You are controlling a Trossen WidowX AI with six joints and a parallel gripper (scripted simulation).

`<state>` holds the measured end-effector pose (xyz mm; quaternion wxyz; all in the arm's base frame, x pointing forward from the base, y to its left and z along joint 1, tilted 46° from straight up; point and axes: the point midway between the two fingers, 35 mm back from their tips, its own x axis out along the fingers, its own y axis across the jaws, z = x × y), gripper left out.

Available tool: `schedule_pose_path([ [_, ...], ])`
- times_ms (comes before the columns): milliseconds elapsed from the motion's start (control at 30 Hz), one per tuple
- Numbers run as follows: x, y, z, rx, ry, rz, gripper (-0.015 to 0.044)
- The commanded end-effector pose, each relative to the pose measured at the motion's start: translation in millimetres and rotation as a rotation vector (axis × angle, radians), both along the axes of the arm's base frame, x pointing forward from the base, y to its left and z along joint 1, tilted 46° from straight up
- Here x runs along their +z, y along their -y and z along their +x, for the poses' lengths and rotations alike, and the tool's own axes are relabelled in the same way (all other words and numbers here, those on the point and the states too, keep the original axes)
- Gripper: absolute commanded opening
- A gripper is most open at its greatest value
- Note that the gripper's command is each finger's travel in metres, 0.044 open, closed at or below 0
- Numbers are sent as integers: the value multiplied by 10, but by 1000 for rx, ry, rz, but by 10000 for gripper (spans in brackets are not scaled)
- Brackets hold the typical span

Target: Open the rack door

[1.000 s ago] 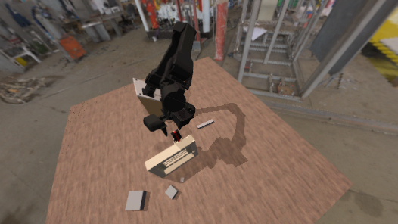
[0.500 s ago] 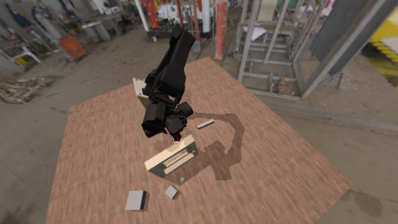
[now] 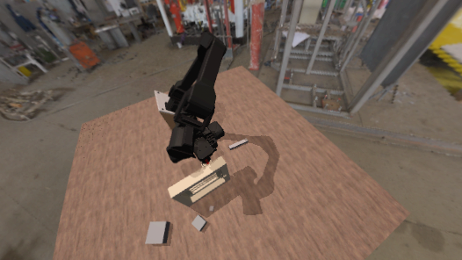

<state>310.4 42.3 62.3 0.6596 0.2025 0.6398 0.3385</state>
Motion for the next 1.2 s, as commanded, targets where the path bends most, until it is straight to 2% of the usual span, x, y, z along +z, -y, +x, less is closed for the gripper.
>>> schedule_pose_path([
  [0,-49,-39,-2,-4,-6,3,281],
  [1067,-378,-389,-46,-3,-6,8,281],
  [1167,-378,-389,-46,-3,-6,8,202],
])
